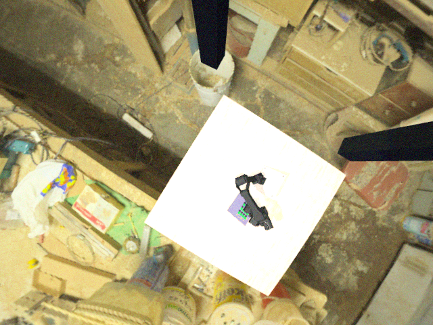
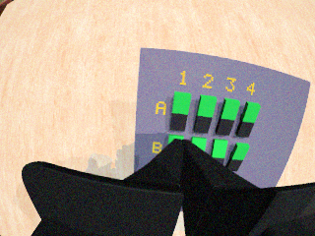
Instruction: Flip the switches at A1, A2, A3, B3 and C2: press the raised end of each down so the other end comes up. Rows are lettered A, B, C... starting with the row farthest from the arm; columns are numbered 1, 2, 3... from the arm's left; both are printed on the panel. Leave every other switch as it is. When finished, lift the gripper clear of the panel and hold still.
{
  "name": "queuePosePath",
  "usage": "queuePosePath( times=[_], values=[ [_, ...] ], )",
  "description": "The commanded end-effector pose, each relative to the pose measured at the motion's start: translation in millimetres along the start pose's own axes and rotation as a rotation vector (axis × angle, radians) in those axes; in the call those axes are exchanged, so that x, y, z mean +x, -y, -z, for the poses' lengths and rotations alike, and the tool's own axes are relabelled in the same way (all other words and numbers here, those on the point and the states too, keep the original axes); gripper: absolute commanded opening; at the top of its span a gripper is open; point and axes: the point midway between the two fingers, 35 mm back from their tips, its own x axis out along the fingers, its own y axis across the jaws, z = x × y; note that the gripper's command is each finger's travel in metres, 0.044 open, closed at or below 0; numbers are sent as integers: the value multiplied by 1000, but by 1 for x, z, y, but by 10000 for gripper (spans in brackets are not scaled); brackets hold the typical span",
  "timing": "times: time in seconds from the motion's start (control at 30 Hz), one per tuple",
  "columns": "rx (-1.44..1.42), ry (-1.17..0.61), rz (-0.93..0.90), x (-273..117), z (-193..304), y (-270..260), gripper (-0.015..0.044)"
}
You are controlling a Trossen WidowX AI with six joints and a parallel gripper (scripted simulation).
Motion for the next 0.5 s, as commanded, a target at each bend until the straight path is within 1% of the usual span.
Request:
queuePosePath(
  times=[0.0,0.1,0.2,0.37,0.47],
  values=[
    [-2,-13,7,-16,2,1,0],
    [-2,-13,7,-16,0,4,0],
    [-3,-13,8,-16,-17,23,0],
    [-3,-15,8,-14,-17,23,0],
    [-2,-33,8,11,-17,23,0]
  ],
)
